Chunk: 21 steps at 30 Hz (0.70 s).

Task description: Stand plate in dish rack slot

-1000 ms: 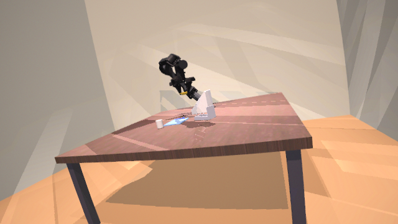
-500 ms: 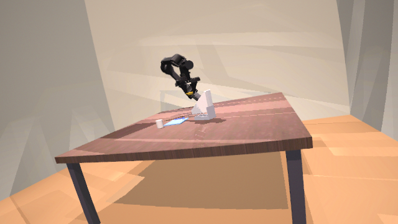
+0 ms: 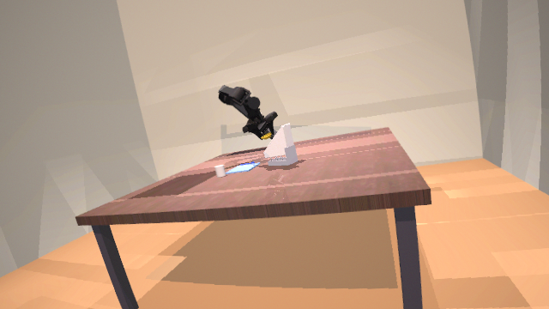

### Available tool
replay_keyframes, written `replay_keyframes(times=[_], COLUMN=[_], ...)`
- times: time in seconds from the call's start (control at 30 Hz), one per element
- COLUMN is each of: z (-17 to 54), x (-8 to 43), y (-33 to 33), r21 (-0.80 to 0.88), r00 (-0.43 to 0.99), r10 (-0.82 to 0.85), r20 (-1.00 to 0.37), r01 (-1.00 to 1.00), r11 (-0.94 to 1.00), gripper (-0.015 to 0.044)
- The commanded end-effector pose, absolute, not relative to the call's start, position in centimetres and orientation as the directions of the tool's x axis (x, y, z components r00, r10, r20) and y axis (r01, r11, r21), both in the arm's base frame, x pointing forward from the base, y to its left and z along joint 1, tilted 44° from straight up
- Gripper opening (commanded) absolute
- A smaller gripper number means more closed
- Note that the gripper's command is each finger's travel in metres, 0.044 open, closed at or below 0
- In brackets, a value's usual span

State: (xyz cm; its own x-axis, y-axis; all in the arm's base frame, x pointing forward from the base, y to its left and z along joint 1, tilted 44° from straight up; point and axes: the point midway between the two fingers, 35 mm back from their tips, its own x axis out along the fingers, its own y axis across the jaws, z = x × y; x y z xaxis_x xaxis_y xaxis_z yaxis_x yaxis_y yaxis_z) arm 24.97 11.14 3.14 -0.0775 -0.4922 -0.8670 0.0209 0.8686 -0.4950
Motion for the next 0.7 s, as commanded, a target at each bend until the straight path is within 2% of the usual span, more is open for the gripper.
replay_keyframes(times=[0.0,0.67], z=[2.2,-1.2], x=[24.8,24.8], y=[10.6,8.5], r21=[-0.422,-0.019], r00=[-0.118,-0.210], r10=[-0.425,-0.097], r20=[-0.897,-0.973], r01=[-0.053,-0.345], r11=[0.905,0.939], gripper=[0.0000,0.0000])
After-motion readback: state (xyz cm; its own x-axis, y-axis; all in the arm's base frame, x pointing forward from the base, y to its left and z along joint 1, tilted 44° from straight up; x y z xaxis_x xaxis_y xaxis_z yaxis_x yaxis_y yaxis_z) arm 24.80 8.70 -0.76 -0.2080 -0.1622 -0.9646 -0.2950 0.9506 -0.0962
